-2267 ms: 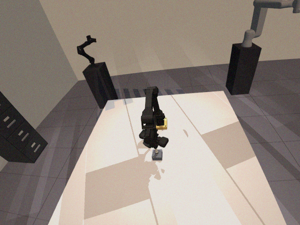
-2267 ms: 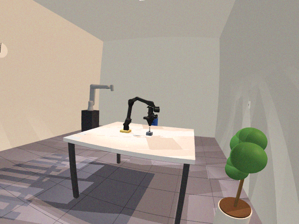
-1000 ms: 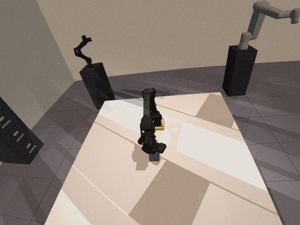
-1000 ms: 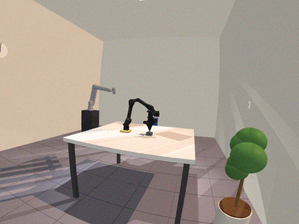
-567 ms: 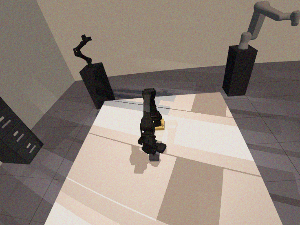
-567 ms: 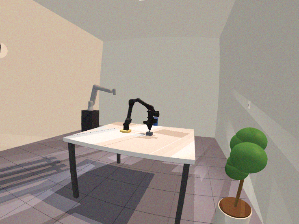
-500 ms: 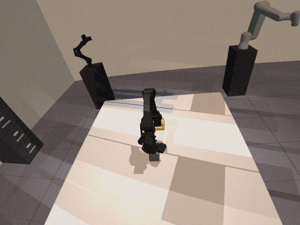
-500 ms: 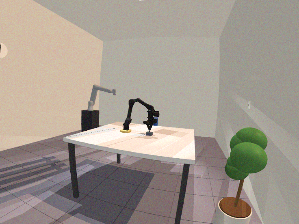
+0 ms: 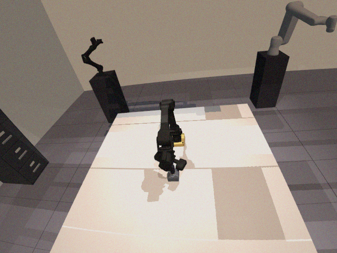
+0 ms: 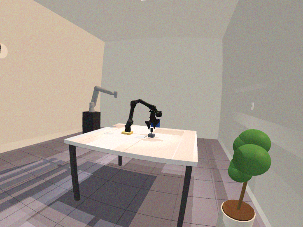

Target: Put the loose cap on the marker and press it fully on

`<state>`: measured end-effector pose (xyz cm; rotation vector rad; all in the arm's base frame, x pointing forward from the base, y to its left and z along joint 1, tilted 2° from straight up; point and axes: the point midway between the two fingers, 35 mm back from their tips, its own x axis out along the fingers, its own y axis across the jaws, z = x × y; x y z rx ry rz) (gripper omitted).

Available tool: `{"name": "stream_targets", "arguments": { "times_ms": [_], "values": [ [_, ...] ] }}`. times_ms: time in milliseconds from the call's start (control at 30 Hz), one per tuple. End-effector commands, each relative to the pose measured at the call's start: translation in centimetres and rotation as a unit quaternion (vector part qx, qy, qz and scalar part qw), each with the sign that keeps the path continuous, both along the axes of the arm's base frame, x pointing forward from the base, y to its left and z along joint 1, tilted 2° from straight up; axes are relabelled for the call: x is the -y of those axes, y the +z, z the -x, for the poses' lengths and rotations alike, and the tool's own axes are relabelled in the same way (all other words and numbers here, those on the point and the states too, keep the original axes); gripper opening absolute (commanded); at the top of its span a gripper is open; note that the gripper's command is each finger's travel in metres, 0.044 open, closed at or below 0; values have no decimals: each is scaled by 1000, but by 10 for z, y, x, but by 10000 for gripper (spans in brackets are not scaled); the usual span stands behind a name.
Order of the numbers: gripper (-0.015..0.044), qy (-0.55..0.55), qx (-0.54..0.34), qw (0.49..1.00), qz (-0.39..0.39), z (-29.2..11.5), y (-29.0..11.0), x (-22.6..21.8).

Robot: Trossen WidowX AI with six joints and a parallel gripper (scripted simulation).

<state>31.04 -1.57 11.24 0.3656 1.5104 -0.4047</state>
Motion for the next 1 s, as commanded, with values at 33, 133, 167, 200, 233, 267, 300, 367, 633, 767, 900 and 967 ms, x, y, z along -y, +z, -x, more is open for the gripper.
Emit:
{"name": "stream_targets", "arguments": {
  "times_ms": [33, 133, 167, 200, 233, 267, 300, 367, 633, 767, 900, 967],
  "values": [
    [440, -1, 11, 1000, 0, 1, 53, -2],
    [440, -1, 11, 1000, 0, 1, 55, -2],
    [440, -1, 11, 1000, 0, 1, 55, -2],
    [414, 7, 11, 1000, 0, 1, 55, -2],
    [387, 30, 10, 1000, 1, 2, 54, -2],
    [361, 68, 9, 998, 2, 2, 52, -2],
    [335, 116, 7, 993, 3, 3, 50, -3],
    [282, 201, 4, 979, 6, 4, 46, -3],
    [72, 231, 3, 973, 7, 5, 45, -4],
    [0, 231, 3, 973, 7, 5, 45, -4],
    [0, 231, 3, 973, 7, 5, 45, -4],
    [0, 231, 3, 973, 7, 5, 45, -4]
  ]
}}
